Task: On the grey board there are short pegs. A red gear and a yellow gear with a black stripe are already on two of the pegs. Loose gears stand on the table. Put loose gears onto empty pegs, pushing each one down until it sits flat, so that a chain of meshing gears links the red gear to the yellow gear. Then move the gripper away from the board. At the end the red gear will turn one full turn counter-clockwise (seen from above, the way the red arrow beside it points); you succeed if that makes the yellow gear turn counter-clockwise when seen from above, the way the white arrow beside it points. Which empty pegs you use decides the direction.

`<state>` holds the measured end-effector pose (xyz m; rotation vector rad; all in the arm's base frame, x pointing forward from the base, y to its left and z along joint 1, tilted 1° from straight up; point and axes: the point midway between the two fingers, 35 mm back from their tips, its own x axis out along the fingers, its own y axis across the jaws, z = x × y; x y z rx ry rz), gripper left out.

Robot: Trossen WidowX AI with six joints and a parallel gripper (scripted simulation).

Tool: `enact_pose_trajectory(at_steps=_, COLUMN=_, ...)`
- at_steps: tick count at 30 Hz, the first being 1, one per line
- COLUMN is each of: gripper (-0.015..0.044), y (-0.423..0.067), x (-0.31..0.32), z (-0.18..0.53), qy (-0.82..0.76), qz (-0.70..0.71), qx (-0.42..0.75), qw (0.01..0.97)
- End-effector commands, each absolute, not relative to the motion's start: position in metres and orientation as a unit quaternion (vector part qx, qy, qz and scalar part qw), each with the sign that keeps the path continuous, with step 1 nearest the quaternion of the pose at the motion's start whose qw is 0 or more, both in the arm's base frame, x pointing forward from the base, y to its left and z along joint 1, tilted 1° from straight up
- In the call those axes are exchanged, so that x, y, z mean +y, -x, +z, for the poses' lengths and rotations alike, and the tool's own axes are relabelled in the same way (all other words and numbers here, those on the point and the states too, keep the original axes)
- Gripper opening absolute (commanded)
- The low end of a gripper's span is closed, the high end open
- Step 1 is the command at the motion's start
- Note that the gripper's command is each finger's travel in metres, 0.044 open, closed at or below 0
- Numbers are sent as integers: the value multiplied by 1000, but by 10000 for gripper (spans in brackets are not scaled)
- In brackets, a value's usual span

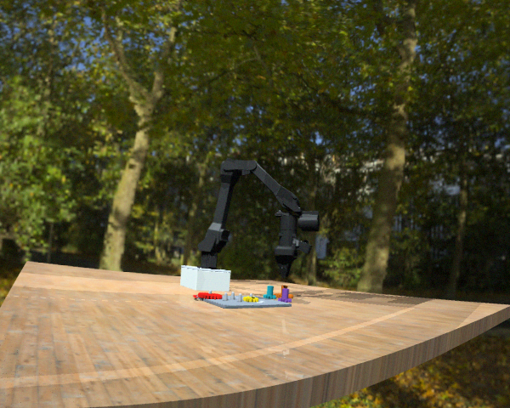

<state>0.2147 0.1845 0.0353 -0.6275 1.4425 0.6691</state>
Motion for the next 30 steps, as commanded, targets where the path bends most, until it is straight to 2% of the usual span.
enact_pose_trajectory(at_steps=1, gripper=440, y=-212, x=188, z=36, qy=281, qz=299, qx=639, qw=650)
enact_pose_trajectory(at_steps=30, gripper=440, y=-211, x=189, z=-6, qy=281, qz=299, qx=639, qw=650)
